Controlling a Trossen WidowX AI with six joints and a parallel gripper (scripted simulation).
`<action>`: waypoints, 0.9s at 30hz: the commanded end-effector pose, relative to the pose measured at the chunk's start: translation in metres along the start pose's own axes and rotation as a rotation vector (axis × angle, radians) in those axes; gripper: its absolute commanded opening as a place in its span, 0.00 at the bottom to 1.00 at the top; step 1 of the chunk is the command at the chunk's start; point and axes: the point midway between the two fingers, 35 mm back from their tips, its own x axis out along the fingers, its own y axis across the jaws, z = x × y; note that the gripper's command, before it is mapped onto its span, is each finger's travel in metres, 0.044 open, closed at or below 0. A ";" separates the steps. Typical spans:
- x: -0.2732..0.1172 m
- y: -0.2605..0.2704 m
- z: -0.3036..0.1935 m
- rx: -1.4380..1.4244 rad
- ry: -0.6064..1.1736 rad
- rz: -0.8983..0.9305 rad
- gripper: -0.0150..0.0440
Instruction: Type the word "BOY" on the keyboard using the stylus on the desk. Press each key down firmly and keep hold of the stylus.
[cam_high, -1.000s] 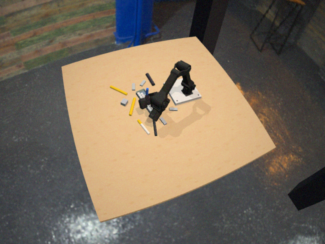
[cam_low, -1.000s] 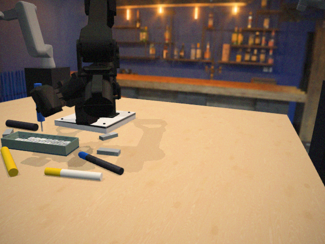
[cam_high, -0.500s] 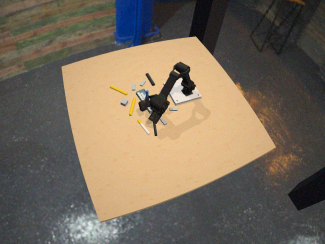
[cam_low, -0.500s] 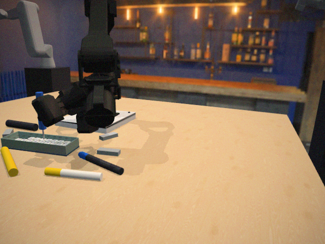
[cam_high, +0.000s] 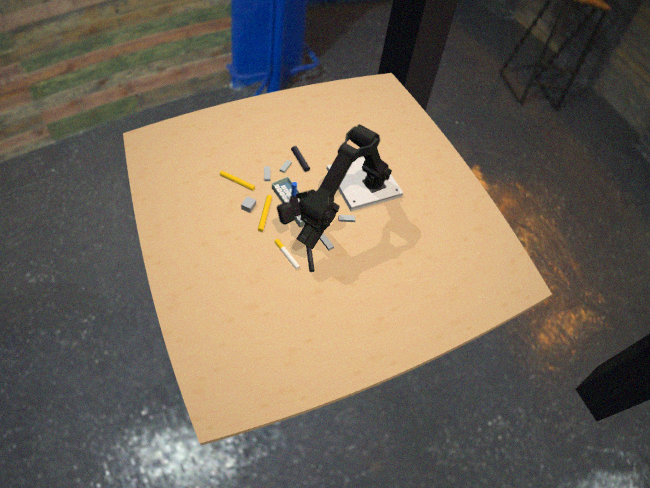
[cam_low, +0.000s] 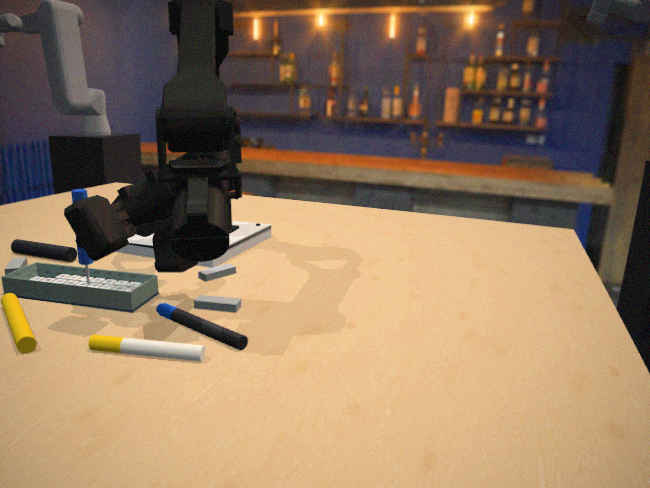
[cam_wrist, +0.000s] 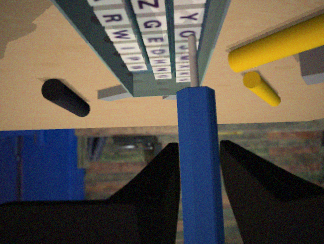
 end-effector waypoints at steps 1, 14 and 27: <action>0.001 0.000 0.002 0.001 -0.003 0.003 0.39; 0.004 0.001 0.007 0.001 -0.003 0.003 0.39; 0.007 0.001 0.012 0.001 -0.003 0.003 0.39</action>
